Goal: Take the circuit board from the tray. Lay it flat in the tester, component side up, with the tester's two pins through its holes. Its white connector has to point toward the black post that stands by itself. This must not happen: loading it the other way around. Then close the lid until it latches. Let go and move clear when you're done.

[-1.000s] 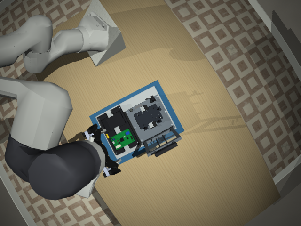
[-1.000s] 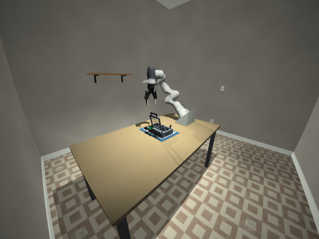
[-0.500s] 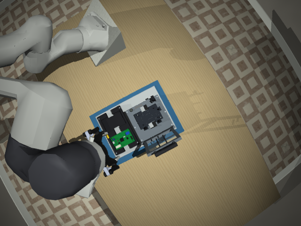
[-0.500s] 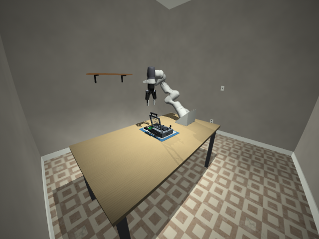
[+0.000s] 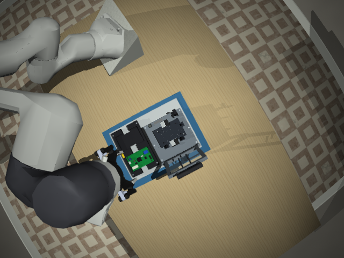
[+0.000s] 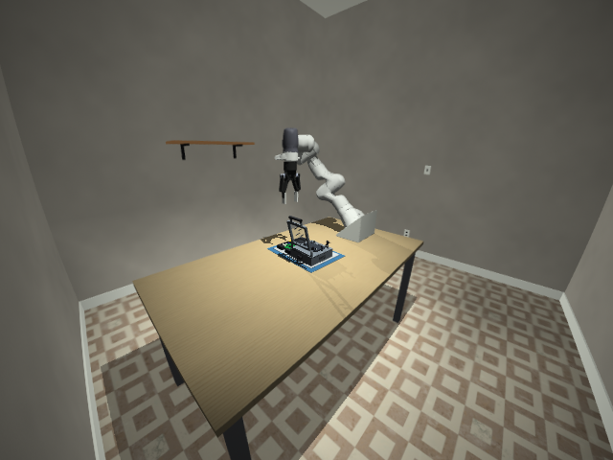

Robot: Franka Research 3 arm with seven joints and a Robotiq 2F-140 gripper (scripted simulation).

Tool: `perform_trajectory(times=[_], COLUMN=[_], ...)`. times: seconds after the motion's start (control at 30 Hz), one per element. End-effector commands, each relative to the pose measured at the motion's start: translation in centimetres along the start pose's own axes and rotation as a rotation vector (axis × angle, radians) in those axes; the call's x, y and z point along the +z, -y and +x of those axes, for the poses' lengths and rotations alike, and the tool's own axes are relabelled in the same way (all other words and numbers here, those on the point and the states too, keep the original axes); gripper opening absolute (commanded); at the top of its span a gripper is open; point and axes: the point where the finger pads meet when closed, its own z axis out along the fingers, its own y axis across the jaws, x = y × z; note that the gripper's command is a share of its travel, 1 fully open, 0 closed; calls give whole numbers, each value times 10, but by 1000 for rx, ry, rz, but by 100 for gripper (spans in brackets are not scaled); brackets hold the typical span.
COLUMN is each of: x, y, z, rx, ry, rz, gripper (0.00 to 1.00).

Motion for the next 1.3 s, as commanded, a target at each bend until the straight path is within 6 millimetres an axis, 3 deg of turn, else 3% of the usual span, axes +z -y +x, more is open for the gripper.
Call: perform_trajectory(times=[0.0,0.43,0.9,1.27], x=[1,4,23,57], y=[0,0,-1,-1], z=[0,0,0,0], rx=[-3,-3,-3,-3], ry=[1,1,1,1], rz=[-5,-5,-5,-5], gripper=[58,58,58,58])
